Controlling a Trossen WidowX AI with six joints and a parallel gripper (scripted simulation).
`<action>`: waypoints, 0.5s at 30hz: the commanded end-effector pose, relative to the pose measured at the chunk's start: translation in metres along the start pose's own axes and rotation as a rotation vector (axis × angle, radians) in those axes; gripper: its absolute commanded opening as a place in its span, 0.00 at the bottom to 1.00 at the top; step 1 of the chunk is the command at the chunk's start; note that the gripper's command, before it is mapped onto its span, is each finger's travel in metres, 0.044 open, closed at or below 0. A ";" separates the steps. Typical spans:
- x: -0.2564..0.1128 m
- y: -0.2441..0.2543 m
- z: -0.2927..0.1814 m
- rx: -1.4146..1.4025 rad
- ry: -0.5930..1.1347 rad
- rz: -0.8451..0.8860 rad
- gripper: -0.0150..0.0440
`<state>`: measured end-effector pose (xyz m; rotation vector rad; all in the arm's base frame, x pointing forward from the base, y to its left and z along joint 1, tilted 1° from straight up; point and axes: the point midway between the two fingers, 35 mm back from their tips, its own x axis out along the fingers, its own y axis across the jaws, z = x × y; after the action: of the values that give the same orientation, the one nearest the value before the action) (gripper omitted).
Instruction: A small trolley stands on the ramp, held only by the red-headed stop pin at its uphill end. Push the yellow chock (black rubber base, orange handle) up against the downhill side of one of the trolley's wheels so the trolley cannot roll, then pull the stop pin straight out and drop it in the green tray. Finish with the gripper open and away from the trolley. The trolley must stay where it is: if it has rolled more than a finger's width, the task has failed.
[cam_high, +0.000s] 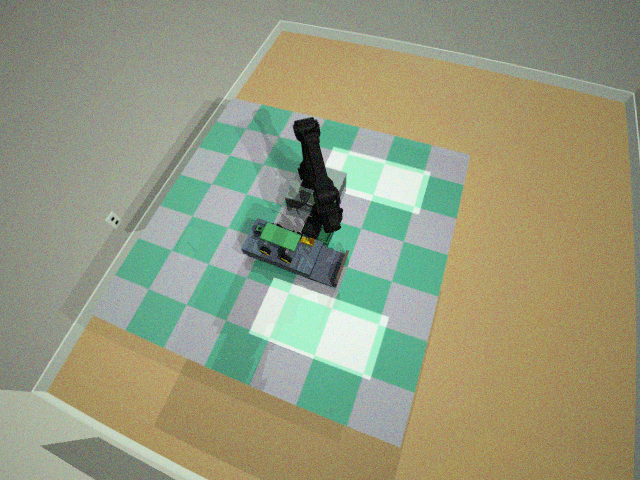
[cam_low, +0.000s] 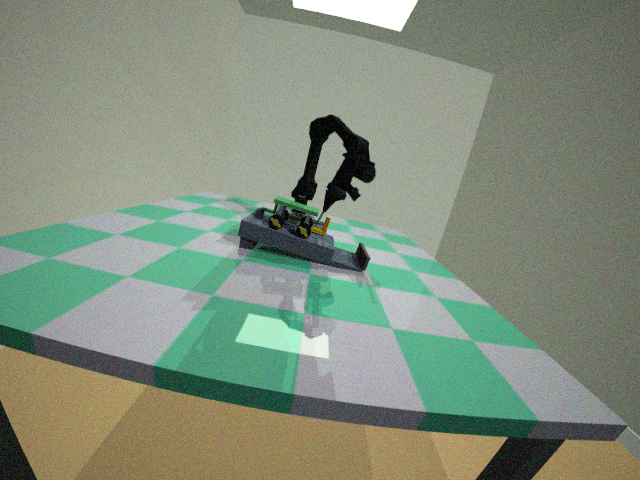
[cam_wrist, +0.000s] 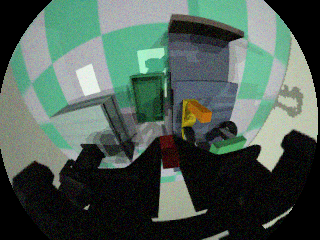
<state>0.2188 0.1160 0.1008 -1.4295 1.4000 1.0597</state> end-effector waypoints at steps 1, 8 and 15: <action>-0.002 0.000 0.003 -0.033 -0.012 -0.001 0.25; -0.001 0.000 0.002 -0.245 -0.053 -0.019 0.25; -0.001 0.001 0.000 -0.457 -0.093 -0.041 0.25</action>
<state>0.2193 0.1175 0.1020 -1.6356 1.1809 1.3685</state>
